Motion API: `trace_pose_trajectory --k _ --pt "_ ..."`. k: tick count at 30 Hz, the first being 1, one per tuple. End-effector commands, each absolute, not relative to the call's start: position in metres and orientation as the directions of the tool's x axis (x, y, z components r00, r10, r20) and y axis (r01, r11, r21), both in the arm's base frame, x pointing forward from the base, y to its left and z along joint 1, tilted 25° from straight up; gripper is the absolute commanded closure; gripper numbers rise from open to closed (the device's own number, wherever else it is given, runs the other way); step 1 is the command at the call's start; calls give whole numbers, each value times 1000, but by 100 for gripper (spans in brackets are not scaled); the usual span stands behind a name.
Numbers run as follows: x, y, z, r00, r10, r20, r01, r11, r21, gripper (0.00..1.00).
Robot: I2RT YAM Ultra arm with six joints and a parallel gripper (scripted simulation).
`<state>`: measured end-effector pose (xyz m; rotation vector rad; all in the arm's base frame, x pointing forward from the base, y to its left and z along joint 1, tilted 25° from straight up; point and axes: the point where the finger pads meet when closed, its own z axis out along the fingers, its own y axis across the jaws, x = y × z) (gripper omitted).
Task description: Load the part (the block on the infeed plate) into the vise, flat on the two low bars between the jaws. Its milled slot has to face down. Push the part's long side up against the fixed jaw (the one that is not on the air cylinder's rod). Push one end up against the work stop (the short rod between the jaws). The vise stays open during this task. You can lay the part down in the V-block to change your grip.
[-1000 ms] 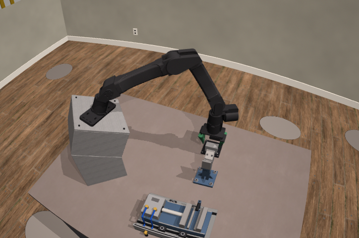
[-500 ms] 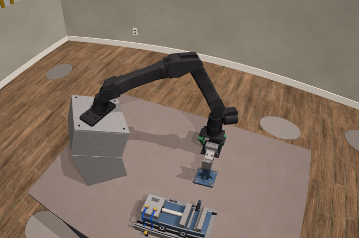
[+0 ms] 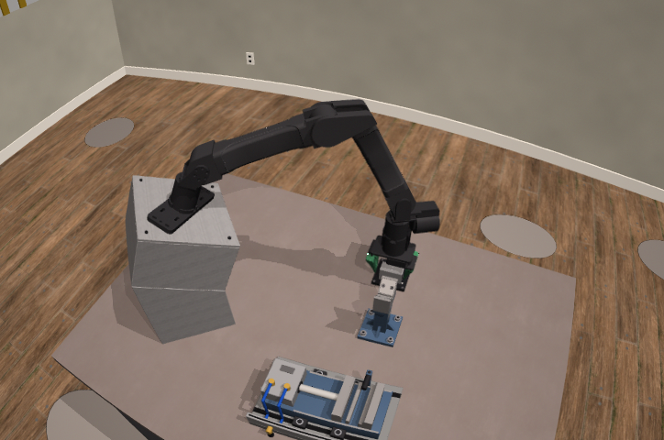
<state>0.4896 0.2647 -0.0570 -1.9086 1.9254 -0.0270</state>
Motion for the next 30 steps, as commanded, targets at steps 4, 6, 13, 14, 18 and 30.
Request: trace_pose_trajectory --k 4,6,13,14,18,30 --pt "498 273 -52 46 -954 -297 -942 58 -331 19" --pt "499 274 -52 47 -954 -298 -942 57 -331 19" --pt "498 274 -52 47 -954 -297 -942 57 -331 19" --pt "498 274 -53 47 -954 -297 -942 56 -330 19" --pt "498 274 -53 47 -954 -297 -943 56 -329 19" --pt "498 274 -53 47 -954 -297 -943 56 -329 19"
